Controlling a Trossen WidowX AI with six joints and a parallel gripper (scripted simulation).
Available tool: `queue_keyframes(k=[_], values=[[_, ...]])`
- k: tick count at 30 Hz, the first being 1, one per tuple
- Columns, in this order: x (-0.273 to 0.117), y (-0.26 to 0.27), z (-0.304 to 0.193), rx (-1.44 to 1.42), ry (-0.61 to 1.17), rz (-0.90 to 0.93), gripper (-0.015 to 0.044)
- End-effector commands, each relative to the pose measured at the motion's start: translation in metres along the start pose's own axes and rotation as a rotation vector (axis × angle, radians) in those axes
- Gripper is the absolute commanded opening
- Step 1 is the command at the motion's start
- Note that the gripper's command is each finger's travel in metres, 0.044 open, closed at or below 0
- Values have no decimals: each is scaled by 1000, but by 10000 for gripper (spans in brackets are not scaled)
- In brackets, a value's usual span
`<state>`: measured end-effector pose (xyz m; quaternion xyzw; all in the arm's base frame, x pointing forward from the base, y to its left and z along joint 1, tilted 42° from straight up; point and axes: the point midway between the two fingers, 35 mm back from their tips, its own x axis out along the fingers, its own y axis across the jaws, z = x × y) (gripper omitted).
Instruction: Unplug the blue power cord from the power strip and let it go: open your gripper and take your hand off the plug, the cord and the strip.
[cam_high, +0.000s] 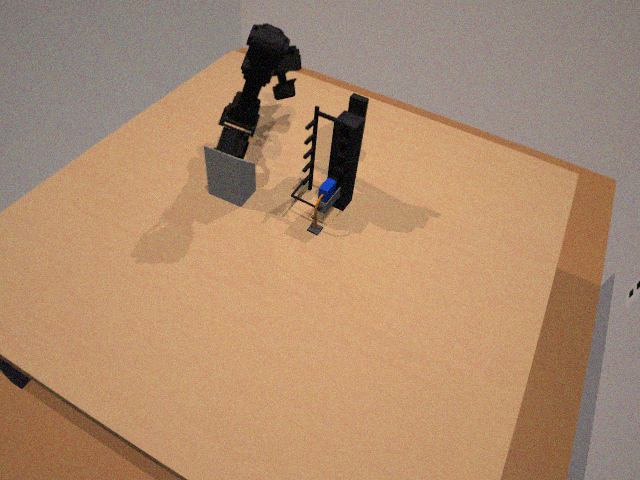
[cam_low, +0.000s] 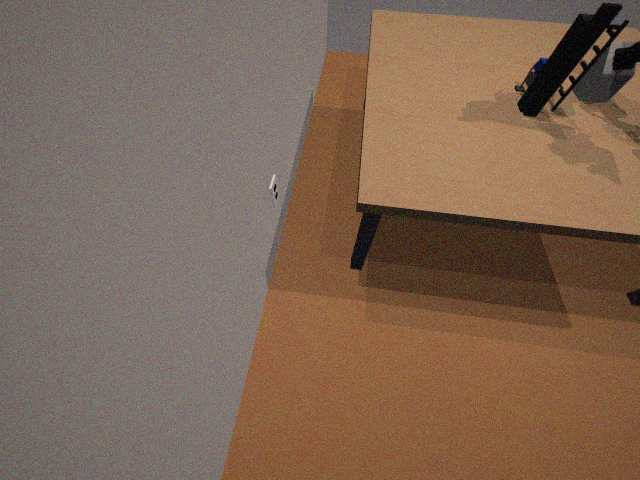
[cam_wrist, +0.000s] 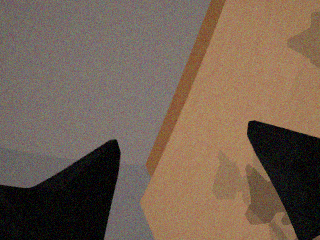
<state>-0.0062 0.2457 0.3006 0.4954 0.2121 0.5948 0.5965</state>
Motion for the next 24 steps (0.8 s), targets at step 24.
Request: queue_keyframes(k=[24], values=[[47, -54, 87, -265, -193, -273, 160]])
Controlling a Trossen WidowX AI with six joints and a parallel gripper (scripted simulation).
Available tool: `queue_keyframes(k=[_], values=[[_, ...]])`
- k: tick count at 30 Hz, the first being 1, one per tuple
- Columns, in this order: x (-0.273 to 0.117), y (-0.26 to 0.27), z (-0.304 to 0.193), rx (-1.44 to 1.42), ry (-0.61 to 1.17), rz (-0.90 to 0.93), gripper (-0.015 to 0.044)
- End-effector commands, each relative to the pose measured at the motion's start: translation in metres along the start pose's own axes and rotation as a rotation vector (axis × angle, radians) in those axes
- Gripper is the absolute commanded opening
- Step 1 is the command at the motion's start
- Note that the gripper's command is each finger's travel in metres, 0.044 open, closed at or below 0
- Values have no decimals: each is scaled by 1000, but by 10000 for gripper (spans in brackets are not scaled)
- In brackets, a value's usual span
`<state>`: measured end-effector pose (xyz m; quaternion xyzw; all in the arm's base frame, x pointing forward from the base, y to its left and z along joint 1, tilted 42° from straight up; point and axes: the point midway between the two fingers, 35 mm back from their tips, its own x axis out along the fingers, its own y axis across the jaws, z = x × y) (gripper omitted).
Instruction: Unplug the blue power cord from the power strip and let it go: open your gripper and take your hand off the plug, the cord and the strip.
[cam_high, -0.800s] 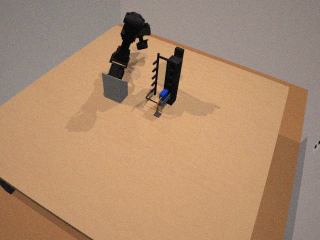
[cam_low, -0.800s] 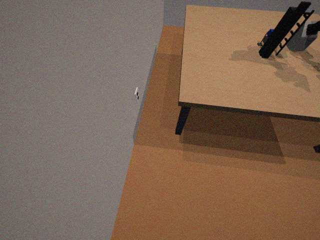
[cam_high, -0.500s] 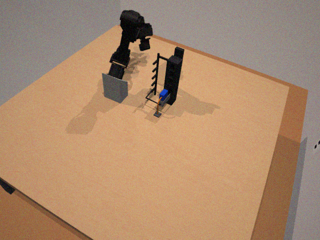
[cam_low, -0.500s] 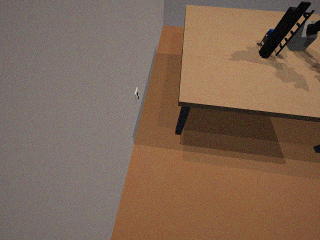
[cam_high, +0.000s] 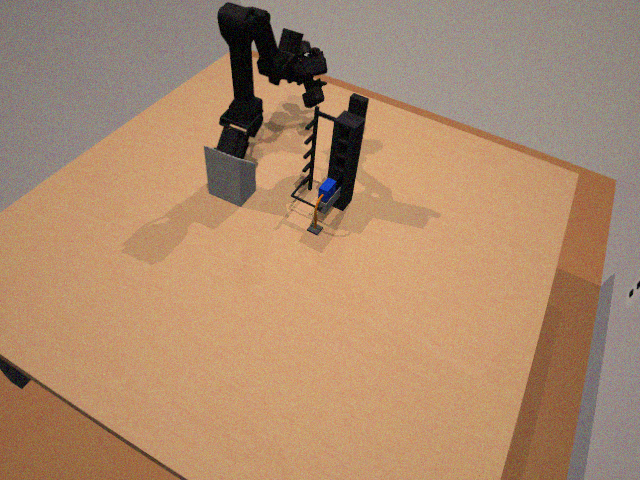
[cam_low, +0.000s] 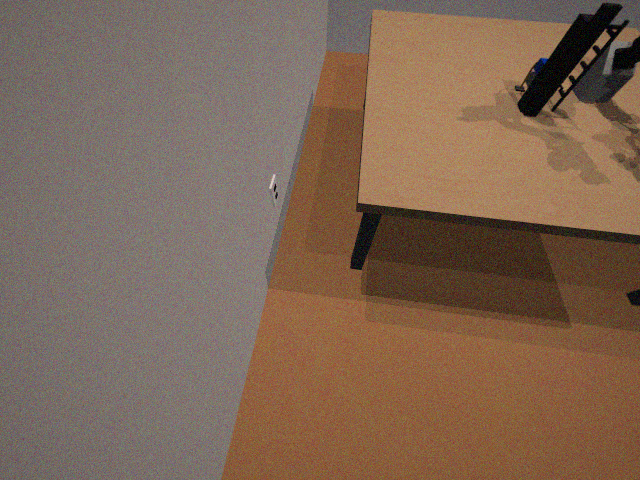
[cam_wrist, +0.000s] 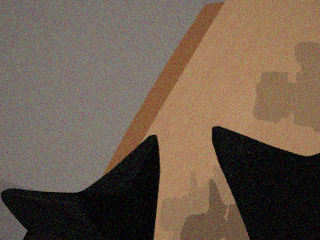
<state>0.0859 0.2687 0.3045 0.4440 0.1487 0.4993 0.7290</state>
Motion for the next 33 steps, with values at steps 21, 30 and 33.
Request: queue_keyframes(k=[21, 30, 33], values=[[36, -111, 135, -209, -206, -436, 160], [17, -156, 196, -229, -279, -612, 160], [7, -171, 216, -229, -303, -669, 160]])
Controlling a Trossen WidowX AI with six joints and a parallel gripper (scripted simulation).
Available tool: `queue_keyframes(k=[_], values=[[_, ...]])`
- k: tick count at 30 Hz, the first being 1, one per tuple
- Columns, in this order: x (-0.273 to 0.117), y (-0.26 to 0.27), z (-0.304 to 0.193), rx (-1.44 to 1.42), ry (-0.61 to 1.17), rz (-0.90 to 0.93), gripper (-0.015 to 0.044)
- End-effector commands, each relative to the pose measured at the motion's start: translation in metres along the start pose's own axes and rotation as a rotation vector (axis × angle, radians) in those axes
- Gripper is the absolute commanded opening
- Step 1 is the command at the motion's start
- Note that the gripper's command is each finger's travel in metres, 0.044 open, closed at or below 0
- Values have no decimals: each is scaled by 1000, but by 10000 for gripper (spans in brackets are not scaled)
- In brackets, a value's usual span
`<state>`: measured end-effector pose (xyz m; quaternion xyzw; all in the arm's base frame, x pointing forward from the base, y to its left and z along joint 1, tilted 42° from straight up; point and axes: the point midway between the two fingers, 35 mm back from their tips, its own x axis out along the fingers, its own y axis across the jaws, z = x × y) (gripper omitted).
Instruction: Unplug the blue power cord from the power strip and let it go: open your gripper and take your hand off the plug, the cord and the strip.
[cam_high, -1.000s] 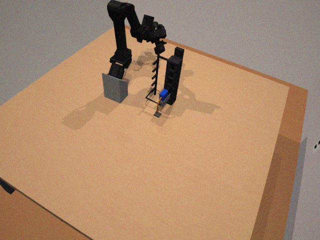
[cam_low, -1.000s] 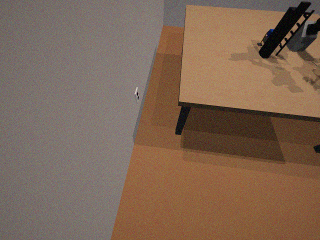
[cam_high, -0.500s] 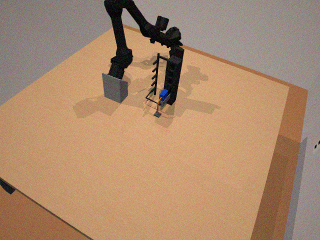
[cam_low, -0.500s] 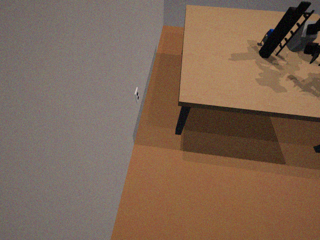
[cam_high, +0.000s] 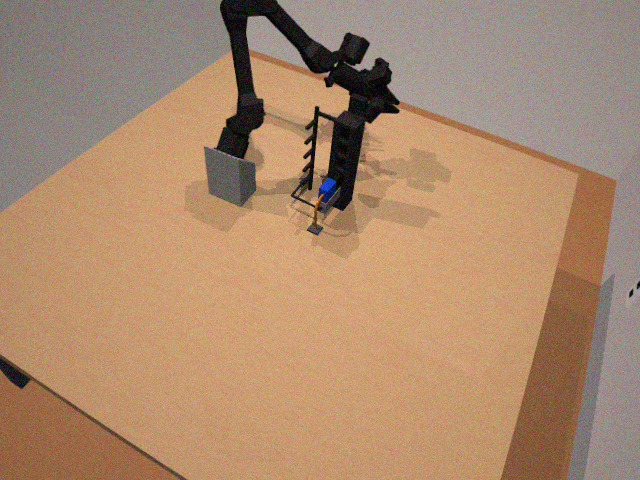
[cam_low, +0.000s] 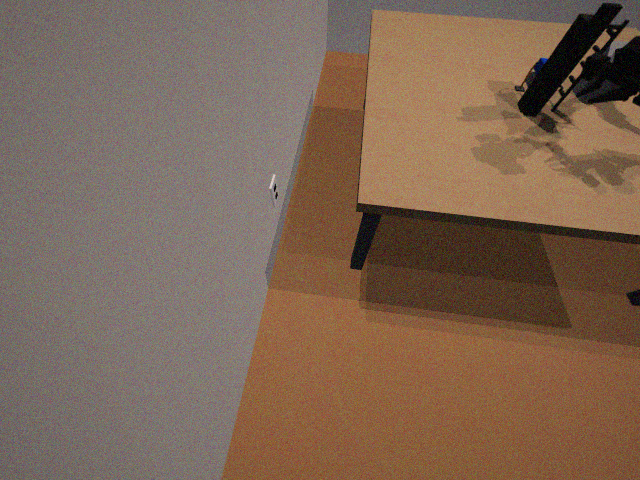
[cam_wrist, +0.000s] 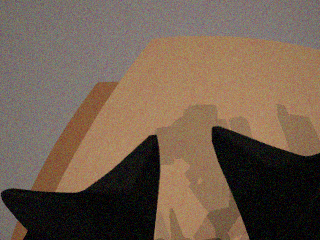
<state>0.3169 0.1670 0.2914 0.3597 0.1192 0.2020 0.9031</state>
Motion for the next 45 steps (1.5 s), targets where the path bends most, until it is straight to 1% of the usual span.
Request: queue_keyframes(k=[1, 7, 14, 20, 27, 35, 40, 45], values=[[8, -24, 23, -7, -24, -70, 160], [12, -62, 53, -1, -55, -174, 160], [8, -104, 86, 16, -89, -281, 160], [-5, -140, 118, 34, -137, -386, 160], [-30, -194, 142, 108, -152, -542, 160], [-58, -260, 121, 345, -52, -703, 160], [-74, -307, 65, 644, 127, -833, 160], [-99, -335, 4, 1005, 303, -962, 160]])
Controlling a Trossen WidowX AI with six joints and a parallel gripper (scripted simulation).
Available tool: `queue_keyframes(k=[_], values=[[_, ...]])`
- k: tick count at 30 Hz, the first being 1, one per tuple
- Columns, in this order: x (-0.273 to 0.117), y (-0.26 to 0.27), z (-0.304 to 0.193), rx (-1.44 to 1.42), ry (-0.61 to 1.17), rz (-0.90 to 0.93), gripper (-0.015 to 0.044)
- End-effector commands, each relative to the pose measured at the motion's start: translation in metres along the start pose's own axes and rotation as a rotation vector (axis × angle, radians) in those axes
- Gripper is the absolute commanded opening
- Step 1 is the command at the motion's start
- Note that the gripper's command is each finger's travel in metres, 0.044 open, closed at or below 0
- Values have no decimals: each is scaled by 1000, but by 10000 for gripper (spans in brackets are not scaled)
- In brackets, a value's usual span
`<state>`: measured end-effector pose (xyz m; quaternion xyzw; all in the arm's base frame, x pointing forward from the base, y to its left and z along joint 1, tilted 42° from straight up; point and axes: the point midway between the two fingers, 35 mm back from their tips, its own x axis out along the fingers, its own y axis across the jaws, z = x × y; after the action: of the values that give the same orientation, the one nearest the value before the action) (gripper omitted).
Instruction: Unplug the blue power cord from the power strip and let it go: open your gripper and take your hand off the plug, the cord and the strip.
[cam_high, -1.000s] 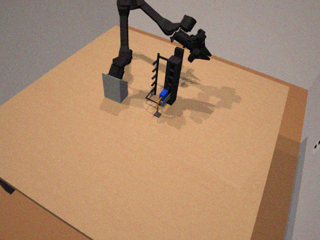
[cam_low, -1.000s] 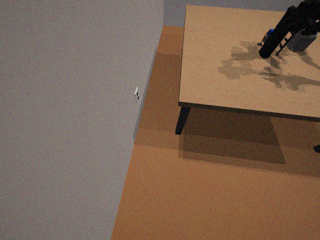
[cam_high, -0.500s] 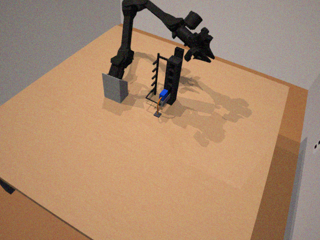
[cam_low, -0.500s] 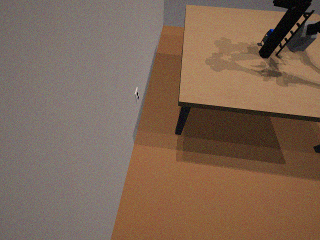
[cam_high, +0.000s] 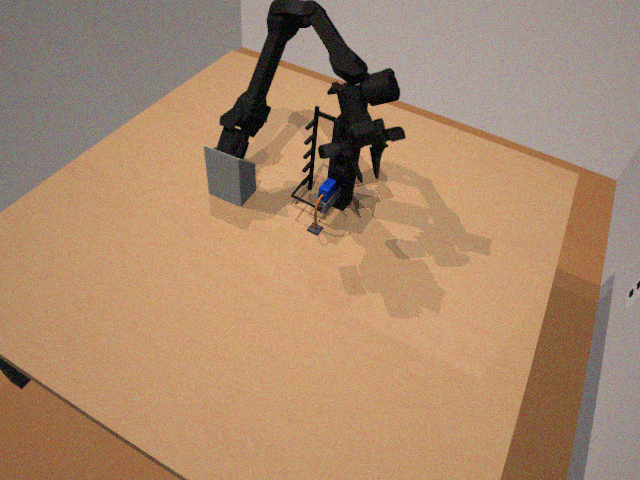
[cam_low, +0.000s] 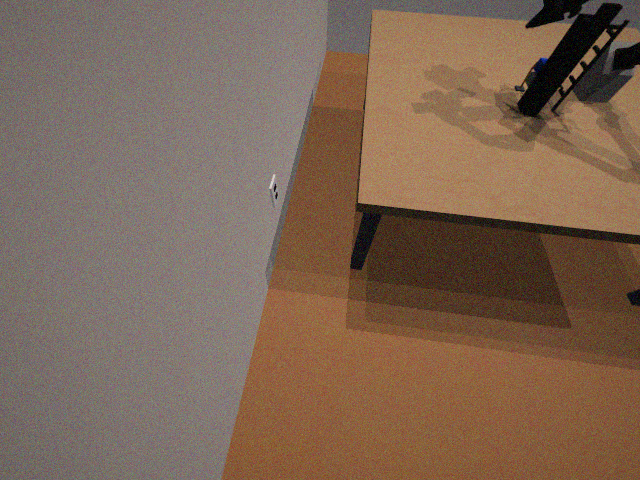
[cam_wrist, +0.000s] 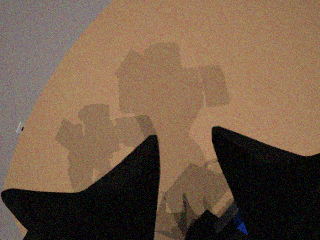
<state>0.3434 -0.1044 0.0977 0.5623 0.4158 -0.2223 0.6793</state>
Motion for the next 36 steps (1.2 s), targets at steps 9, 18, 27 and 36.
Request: queue_keyframes(k=[9, 18, 27, 36], values=[[25, -106, -62, 704, 543, -416, 160], [24, -107, -62, 704, 543, -416, 160], [20, -97, -70, 704, 542, -416, 160], [16, -87, -79, 705, 543, -415, 160]])
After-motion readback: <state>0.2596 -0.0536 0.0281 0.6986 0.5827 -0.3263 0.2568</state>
